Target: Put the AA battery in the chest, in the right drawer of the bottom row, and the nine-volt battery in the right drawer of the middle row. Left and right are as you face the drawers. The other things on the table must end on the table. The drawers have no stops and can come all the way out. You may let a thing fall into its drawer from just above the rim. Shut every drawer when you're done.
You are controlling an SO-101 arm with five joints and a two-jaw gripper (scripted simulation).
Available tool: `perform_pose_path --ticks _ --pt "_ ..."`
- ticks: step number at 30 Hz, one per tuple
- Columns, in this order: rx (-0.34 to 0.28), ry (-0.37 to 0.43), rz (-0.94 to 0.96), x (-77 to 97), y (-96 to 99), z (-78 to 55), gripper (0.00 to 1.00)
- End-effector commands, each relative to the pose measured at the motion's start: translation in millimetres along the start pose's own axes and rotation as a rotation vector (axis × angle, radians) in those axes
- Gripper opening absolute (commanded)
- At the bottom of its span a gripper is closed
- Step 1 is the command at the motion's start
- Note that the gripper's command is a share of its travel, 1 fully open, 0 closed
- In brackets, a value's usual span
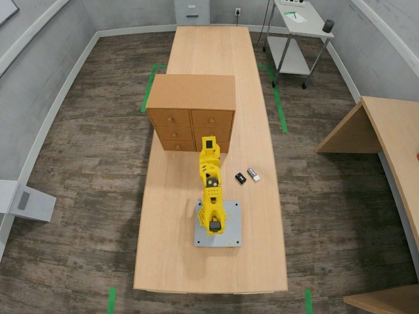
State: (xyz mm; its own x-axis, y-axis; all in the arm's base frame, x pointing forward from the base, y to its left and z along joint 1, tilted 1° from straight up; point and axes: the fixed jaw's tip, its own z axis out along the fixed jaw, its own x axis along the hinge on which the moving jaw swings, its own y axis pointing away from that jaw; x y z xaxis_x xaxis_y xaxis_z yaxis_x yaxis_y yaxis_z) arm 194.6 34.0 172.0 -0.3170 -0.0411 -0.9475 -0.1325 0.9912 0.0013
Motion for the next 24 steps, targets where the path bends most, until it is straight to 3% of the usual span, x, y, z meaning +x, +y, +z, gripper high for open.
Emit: perform_pose_path --ticks 1,3,18,24 --pt "-0.009 0.013 0.007 4.2 1.8 2.1 0.21" --pt "-0.009 0.013 0.007 4.2 1.8 2.1 0.21" --pt "0.011 0.013 0.011 25.5 -3.0 49.6 0.21" --pt "0.013 0.013 0.012 28.8 -3.5 53.1 0.21"
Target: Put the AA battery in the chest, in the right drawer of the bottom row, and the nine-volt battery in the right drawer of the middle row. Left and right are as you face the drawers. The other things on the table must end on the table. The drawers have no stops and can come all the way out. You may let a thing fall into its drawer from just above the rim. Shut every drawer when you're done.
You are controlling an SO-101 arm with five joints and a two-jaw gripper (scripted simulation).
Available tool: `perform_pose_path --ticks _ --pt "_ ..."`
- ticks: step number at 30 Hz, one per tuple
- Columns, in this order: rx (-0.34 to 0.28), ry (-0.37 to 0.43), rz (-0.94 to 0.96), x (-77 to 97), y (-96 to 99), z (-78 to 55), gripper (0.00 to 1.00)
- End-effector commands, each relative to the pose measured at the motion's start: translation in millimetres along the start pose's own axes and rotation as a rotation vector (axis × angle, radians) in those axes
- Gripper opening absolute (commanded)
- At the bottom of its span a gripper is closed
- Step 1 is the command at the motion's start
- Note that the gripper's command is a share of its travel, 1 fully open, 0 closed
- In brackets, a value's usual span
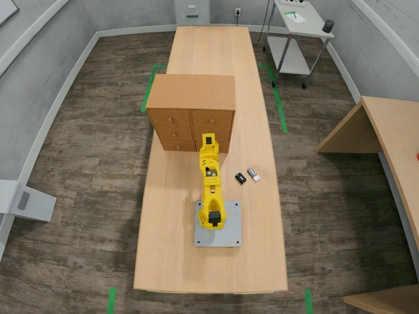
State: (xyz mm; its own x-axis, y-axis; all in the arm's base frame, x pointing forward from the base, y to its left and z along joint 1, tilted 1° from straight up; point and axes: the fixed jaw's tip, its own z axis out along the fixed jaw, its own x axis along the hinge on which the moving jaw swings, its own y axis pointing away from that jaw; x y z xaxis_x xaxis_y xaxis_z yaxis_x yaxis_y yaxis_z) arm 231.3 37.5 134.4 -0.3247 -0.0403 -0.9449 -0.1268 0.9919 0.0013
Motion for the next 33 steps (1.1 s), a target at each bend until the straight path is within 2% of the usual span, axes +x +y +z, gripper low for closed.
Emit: perform_pose_path --ticks 1,33 --pt "0.008 0.005 0.010 4.8 -2.1 6.2 0.21" --pt "0.016 0.005 0.013 9.4 -4.0 7.5 0.21"
